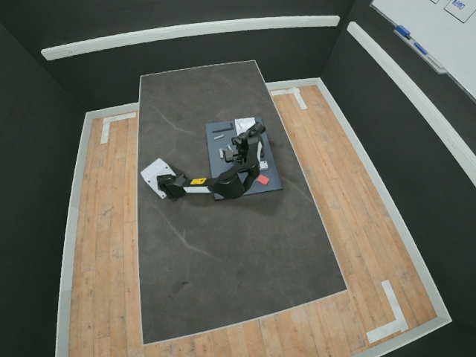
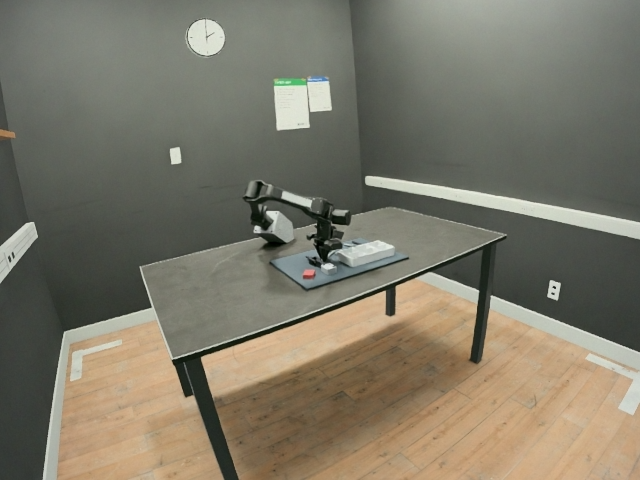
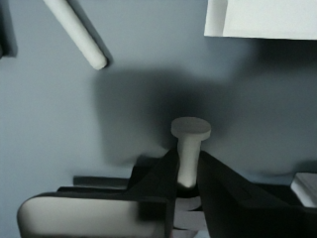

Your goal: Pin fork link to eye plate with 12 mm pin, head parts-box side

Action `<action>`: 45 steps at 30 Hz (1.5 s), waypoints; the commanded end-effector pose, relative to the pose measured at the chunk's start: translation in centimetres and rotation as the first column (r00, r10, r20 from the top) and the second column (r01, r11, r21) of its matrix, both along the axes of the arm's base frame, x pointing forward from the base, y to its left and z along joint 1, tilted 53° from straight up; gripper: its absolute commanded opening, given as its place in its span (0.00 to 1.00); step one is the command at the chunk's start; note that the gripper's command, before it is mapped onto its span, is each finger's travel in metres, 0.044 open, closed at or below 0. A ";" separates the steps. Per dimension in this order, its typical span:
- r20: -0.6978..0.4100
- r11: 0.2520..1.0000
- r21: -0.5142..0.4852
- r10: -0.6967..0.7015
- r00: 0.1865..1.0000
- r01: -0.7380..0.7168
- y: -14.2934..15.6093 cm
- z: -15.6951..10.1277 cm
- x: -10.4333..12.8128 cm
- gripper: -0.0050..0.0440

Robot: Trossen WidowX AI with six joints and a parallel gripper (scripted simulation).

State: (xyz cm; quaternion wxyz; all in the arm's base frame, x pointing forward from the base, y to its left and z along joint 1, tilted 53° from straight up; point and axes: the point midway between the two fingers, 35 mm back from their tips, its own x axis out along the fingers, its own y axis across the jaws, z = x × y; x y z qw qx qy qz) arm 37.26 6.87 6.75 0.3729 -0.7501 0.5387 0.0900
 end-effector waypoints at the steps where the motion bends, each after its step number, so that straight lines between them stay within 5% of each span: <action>1: 0.024 1.000 0.012 0.006 1.000 -0.007 0.2 1.0 0.1 0.00; 18: 0.024 1.000 0.012 0.006 1.000 -0.007 0.2 1.0 0.1 0.00; 19: 0.024 1.000 0.012 0.006 1.000 -0.007 0.2 1.0 0.1 0.39; 45: 0.021 1.000 0.010 0.007 1.000 -0.007 0.2 0.9 0.1 0.39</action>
